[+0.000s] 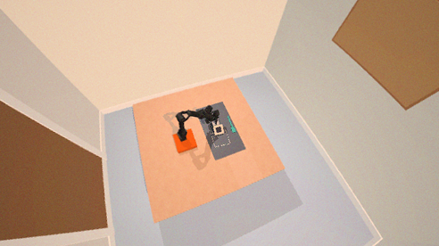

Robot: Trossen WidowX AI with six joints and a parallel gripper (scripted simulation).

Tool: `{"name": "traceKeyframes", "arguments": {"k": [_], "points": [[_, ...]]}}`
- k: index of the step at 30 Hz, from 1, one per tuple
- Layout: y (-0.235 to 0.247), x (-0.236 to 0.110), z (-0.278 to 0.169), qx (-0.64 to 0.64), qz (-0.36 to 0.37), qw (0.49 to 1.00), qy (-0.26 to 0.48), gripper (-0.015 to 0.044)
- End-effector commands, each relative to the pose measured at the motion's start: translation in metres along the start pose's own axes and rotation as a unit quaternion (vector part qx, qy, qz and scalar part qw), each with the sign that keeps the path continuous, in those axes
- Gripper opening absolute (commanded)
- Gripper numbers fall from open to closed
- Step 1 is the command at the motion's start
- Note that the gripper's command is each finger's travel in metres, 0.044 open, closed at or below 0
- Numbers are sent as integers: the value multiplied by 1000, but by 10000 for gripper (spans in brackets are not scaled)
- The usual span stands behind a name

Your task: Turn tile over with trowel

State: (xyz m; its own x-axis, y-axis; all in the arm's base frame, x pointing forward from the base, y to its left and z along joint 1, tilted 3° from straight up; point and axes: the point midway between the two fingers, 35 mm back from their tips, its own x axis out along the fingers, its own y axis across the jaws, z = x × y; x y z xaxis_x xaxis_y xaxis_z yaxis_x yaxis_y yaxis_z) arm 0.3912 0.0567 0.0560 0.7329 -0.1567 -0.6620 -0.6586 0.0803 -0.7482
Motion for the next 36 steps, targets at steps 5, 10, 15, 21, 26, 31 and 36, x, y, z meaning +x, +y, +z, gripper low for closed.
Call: {"name": "traceKeyframes", "arguments": {"k": [5, 10, 15, 21, 26, 31, 36], "points": [[-16, -10, -20, 2, -10, 1000, 0, 0], [-19, -12, -36, 1, -10, 1000, 0, 0], [-18, -11, -51, 1, -10, 1000, 0, 0], [-15, -9, -65, 0, -10, 1000, 1, 0], [-16, -9, -64, 0, -10, 1000, 1, 0], [-22, -13, -48, 1, -9, 1000, 0, 0], [-30, -19, -29, 2, -9, 1000, 0, 0]]}}
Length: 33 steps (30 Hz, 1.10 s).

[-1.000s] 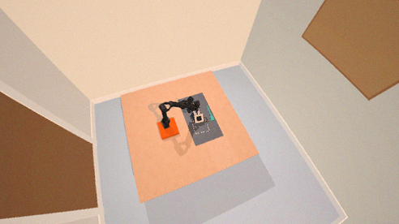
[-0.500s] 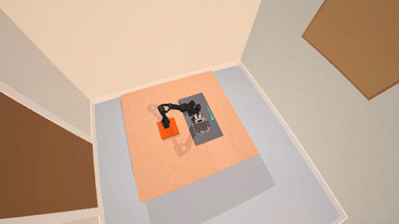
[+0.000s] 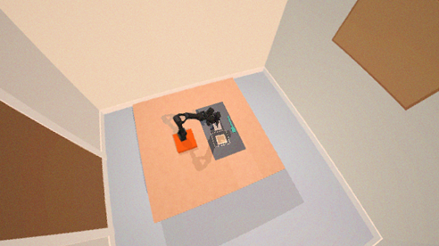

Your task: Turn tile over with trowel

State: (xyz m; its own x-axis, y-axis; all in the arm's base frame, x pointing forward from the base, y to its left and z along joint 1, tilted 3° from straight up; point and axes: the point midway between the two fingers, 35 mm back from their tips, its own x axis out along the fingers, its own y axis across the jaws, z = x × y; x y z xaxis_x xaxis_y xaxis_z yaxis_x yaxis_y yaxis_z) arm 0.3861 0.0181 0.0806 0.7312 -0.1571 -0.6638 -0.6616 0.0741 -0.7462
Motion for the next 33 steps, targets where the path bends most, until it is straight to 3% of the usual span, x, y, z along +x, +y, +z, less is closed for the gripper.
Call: {"name": "traceKeyframes", "arguments": {"k": [1, 7, 33], "points": [[-13, -6, 15, 5, -10, 1000, -1, 0], [-20, -15, 35, 5, -11, 1000, -1, 0], [-20, -15, 36, 5, -11, 1000, -1, 0]]}}
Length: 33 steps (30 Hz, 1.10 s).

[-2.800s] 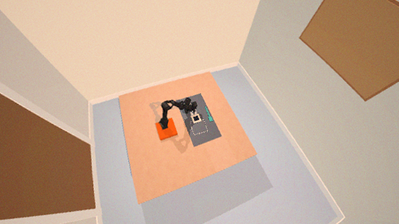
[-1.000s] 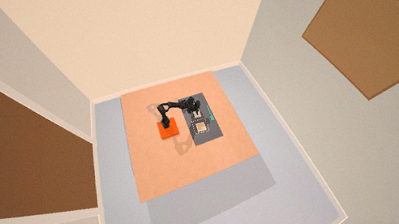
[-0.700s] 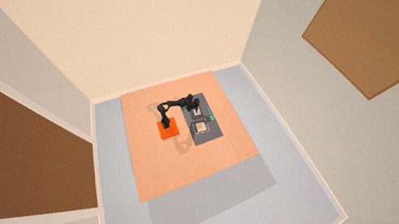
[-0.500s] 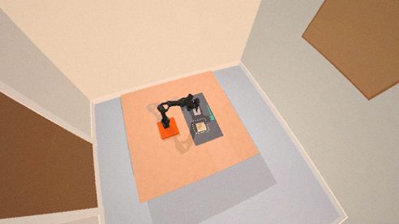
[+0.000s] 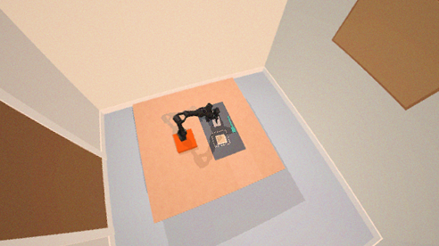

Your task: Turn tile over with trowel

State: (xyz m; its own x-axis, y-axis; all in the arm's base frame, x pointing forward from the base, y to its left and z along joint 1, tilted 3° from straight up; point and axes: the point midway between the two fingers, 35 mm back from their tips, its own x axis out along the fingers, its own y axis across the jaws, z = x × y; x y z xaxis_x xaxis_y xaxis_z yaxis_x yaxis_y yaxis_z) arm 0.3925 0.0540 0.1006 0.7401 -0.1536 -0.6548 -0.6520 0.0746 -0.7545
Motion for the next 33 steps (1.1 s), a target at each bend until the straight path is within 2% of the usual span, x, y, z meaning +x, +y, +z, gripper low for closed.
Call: {"name": "traceKeyframes", "arguments": {"k": [1, 24, 33], "points": [[-4, -1, 0, 4, -5, 1000, 1, 0], [1, 0, 0, -1, 1, 1000, 1, 0], [21, -4, 30, -10, 10, 1000, -9, 0]]}}
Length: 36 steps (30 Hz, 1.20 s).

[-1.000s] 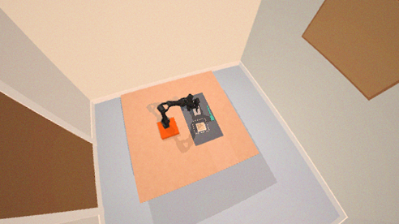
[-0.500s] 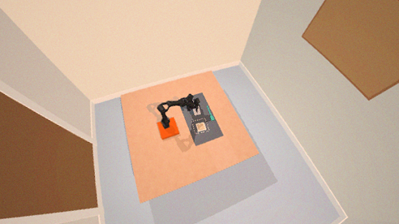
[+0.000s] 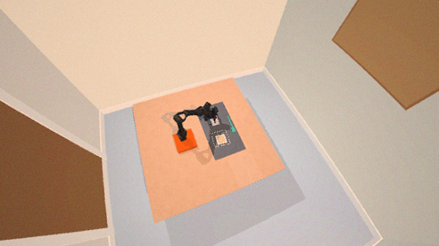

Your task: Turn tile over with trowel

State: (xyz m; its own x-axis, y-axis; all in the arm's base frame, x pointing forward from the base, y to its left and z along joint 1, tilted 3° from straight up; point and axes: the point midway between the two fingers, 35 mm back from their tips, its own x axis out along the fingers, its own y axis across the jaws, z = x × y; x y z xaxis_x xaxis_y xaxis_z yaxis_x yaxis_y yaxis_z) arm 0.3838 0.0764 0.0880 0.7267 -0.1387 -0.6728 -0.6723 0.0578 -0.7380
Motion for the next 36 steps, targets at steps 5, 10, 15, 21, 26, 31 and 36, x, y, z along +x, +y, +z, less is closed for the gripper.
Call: {"name": "traceKeyframes", "arguments": {"k": [5, 10, 15, 21, 26, 31, 36], "points": [[15, -5, 26, 1, -1, 1000, -4, 0], [26, -9, 43, 1, -2, 1000, -6, 0], [38, -13, 58, 1, -4, 1000, -9, 0], [53, -19, 76, 0, -7, 1000, -12, 0], [66, -25, 90, -1, -12, 1000, -15, 0], [72, -28, 96, -1, -14, 1000, -16, 0], [77, -23, 97, -1, -14, 1000, -16, 0]]}}
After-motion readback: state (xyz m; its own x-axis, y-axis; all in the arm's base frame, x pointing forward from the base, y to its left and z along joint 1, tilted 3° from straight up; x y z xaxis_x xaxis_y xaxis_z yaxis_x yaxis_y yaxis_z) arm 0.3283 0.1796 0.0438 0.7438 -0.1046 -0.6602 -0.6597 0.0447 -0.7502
